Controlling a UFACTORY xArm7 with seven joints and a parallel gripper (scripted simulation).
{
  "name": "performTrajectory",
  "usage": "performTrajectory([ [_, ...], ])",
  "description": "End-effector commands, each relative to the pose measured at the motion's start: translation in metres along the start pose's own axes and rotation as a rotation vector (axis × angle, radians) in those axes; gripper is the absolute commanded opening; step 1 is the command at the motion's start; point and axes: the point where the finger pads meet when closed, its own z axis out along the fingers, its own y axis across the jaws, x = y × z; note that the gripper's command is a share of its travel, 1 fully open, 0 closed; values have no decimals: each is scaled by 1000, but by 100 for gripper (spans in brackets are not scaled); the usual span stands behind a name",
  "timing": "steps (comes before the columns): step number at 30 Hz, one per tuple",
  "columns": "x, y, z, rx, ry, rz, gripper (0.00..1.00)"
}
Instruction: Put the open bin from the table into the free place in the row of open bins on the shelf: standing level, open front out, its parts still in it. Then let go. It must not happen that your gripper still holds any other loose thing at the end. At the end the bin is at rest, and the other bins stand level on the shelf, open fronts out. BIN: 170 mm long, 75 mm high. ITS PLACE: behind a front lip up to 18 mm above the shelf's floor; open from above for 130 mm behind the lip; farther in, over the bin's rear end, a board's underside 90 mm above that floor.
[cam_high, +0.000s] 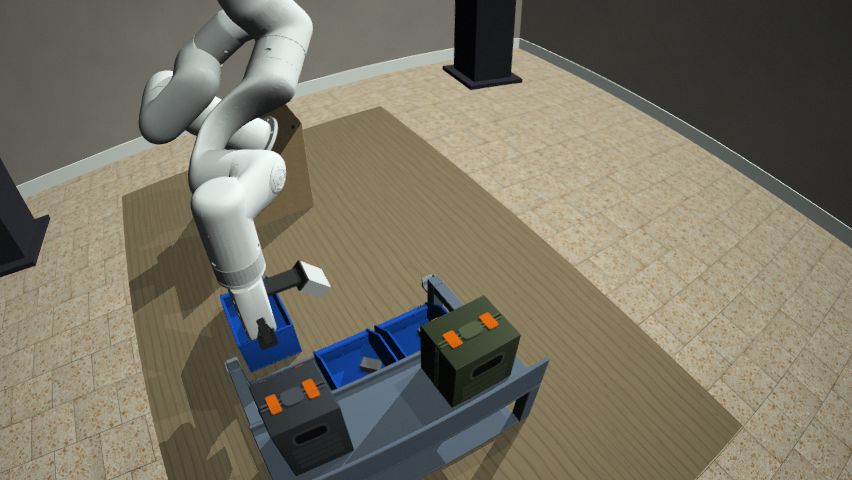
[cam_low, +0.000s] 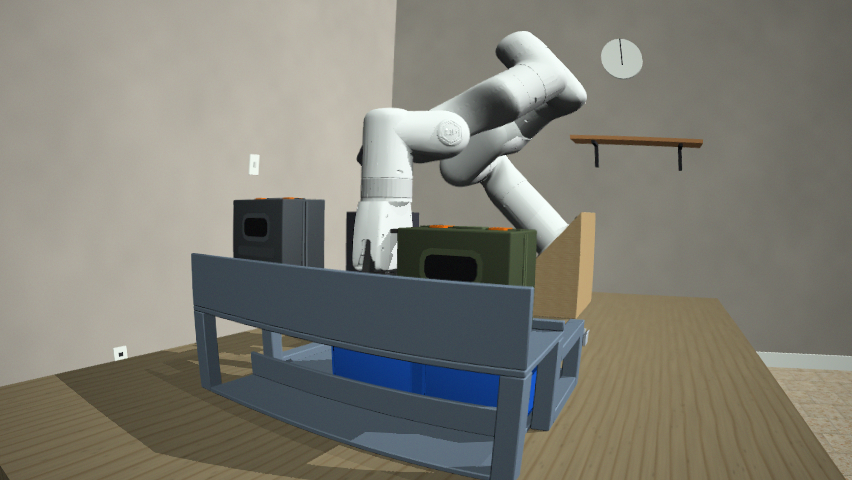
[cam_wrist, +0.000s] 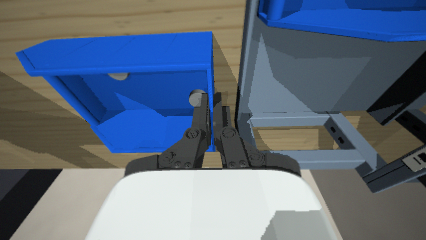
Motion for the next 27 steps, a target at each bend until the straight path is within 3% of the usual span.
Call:
performTrajectory([
  [1, 0, 1, -2, -4, 0, 0, 0],
  [27, 0, 1, -8, -4, 0, 0, 0],
])
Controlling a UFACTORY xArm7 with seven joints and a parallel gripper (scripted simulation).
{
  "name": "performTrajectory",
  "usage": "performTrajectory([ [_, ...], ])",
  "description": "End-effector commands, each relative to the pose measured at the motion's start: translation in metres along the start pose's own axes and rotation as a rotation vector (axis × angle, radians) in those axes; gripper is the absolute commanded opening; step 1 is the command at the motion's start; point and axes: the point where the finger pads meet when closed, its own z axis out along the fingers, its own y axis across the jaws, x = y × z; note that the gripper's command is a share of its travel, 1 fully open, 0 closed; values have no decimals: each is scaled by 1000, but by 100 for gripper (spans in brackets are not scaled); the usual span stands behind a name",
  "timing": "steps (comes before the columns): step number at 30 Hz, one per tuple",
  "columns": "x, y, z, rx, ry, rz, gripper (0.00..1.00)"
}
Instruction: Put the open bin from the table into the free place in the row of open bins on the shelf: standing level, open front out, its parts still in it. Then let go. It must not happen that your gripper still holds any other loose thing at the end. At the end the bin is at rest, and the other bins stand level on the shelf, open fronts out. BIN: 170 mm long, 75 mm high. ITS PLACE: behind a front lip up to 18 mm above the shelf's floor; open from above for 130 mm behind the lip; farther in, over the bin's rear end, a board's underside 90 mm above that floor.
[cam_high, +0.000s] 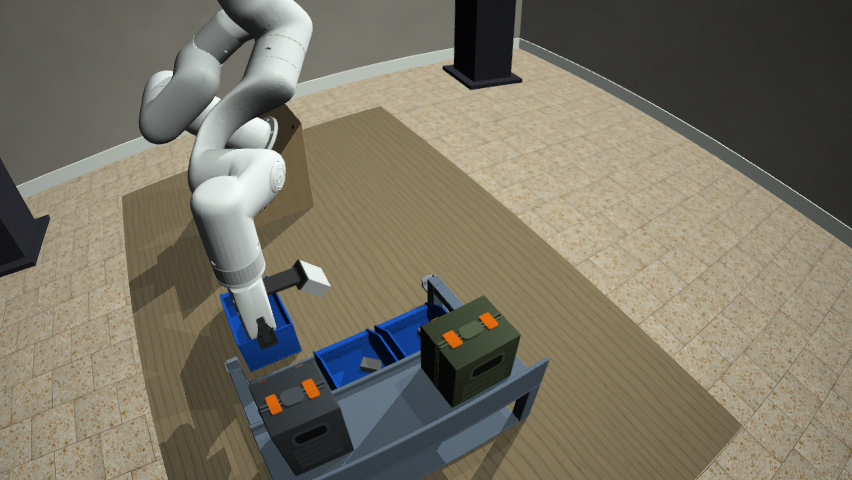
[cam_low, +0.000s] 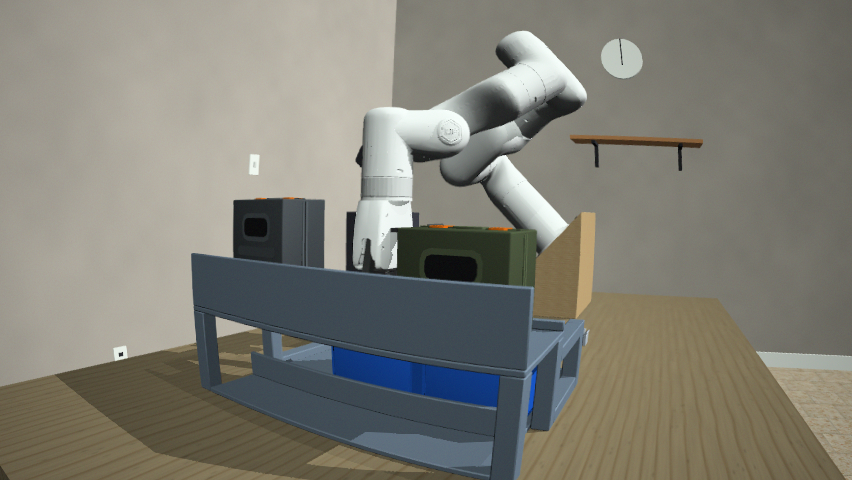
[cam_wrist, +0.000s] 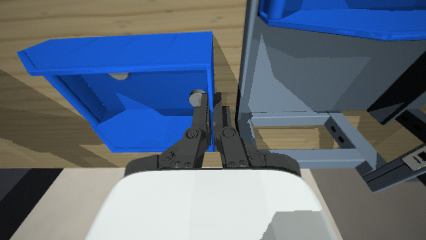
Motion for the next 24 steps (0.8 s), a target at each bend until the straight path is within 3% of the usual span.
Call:
performTrajectory([
  [1, 0, 2, -9, -6, 0, 0, 0],
  [24, 0, 2, -16, -7, 0, -1, 0],
])
